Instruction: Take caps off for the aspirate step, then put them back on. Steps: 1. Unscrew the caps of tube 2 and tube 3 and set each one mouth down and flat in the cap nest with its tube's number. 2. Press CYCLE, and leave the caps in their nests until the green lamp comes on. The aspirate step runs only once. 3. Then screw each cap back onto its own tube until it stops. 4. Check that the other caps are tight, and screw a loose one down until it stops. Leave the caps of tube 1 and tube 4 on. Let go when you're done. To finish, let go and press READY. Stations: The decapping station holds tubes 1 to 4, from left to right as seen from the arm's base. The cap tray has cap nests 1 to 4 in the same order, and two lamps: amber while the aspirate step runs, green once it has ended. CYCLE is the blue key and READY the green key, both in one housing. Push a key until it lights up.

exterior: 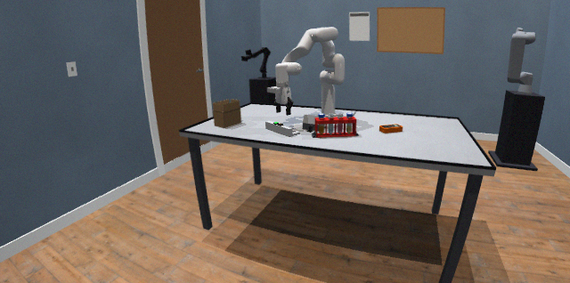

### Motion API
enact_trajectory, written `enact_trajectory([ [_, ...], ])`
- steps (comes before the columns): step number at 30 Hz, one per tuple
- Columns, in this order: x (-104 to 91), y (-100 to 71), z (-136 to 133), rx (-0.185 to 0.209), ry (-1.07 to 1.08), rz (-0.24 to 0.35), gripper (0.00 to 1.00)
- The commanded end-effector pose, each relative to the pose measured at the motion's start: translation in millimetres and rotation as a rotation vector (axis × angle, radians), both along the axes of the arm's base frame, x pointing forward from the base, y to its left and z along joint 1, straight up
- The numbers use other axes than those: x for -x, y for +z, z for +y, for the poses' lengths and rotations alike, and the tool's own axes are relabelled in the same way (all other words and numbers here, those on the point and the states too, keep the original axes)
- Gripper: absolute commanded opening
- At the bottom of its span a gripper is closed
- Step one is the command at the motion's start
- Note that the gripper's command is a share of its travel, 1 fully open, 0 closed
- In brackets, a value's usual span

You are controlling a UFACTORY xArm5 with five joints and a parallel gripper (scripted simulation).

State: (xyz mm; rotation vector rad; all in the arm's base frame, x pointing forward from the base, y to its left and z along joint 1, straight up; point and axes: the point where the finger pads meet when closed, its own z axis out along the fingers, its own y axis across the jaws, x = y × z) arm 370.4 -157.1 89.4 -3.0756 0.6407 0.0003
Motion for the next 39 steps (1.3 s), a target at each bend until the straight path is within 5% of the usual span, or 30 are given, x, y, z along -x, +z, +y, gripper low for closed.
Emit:
enact_trajectory([
  [1,-1.2,1.3,-1,0.001,0.000,-0.004,1.00],
  [18,-1.2,1.3,-1,0.001,0.000,-0.004,1.00],
  [19,-5.4,7.4,3,0.001,0.000,-0.004,0.46],
  [32,-49.2,72.8,43,0.001,0.000,-0.004,0.46],
  [39,-49.2,72.8,43,0.001,0.000,-0.004,0.46],
])
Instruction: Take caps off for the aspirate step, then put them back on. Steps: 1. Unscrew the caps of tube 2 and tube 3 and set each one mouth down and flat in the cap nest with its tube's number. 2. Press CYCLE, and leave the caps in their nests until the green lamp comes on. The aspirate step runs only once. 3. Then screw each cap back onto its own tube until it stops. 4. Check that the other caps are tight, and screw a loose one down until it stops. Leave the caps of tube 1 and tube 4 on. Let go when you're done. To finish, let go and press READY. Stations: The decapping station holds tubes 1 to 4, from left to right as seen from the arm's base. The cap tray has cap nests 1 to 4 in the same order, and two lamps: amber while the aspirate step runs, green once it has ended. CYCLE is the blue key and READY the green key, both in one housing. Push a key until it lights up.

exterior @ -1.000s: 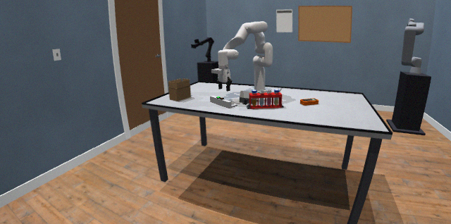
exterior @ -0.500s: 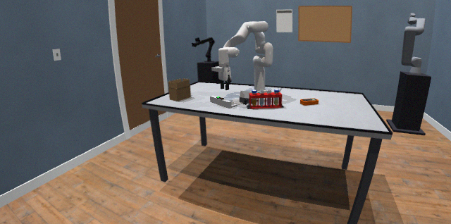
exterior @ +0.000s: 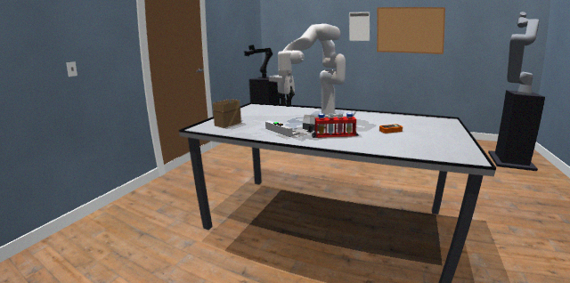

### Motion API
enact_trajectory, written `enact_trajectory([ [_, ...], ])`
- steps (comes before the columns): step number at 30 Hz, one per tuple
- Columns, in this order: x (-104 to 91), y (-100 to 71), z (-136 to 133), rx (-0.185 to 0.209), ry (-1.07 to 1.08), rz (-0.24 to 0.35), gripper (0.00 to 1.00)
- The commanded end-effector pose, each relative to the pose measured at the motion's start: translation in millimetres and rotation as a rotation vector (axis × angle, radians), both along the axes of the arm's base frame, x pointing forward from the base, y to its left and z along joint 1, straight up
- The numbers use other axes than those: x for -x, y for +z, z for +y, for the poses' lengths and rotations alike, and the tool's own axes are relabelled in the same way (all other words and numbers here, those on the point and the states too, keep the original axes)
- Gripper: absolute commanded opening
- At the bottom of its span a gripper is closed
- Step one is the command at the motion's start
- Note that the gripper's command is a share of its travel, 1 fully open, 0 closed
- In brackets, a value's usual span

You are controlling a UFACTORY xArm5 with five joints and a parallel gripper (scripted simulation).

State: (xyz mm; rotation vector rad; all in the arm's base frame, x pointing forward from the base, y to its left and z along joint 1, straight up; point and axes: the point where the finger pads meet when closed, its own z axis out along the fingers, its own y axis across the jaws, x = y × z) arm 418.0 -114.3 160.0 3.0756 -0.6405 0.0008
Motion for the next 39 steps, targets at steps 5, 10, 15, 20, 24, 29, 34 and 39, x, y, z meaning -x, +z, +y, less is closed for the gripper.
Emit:
enact_trajectory([
  [5,-1.6,-12.9,0,0.001,0.000,-0.003,0.46],
  [10,-1.7,-37.9,0,0.001,0.000,-0.003,0.46],
  [15,-1.7,-62.9,0,0.001,0.000,-0.003,0.46],
  [20,-2.0,-83.0,0,0.001,0.000,-0.003,0.46],
  [24,-2.5,-98.0,0,0.001,0.000,-0.003,0.46],
  [29,-2.6,-123.1,0,0.001,0.000,-0.003,0.46],
  [34,-2.6,-127.6,0,0.001,0.000,-0.003,0.46],
  [39,-2.6,-127.6,0,0.001,0.000,-0.003,0.46],
])
